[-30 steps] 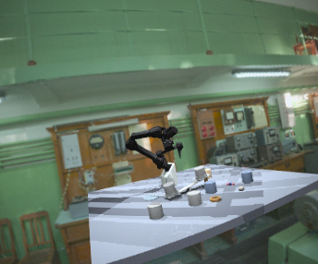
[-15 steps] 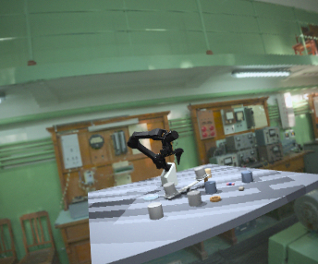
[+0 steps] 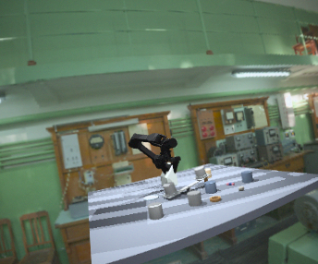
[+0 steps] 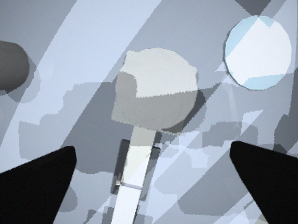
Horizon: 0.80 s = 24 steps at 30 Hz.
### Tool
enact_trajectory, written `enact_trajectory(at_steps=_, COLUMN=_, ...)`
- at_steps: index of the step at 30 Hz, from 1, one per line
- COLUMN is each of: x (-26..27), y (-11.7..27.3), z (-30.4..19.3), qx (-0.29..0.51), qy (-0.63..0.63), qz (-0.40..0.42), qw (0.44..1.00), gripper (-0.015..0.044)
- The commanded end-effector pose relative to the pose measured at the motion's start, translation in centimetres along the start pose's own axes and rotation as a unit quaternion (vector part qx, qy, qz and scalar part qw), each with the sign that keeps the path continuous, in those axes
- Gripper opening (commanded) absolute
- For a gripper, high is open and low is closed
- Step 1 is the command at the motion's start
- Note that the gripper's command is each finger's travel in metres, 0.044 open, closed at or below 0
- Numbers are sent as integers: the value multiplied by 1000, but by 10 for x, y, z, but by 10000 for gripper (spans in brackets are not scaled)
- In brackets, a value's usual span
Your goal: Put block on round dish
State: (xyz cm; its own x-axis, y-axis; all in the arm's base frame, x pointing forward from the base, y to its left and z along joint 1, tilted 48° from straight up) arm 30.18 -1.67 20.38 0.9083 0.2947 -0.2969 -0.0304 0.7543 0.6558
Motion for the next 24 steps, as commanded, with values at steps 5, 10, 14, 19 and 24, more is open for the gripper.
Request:
enact_trajectory(at_steps=5, x=4, y=-26, z=29, qx=26, qy=-113, qz=-40, qw=992, gripper=440)
enact_trajectory(at_steps=10, x=4, y=-29, z=32, qx=28, qy=-123, qz=-44, qw=991, gripper=440)
enact_trajectory(at_steps=14, x=3, y=-43, z=31, qx=28, qy=-123, qz=-44, qw=991, gripper=440)
enact_trajectory(at_steps=19, x=3, y=-46, z=31, qx=28, qy=-123, qz=-44, qw=991, gripper=440)
enact_trajectory(at_steps=24, x=3, y=-54, z=30, qx=28, qy=-123, qz=-44, qw=991, gripper=440)
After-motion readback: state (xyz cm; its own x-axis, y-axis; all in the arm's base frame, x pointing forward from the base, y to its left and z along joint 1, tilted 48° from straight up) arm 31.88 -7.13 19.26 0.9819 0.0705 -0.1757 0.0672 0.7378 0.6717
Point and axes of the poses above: the point midway between the two fingers, 35 mm back from their tips, its own y axis back along the fingers, its own x axis across the jaws, z = x × y, the point moved 10 cm from there along y, back along the fingers, and after that the axes turned 11 degrees about y, right-handed, at the moved point
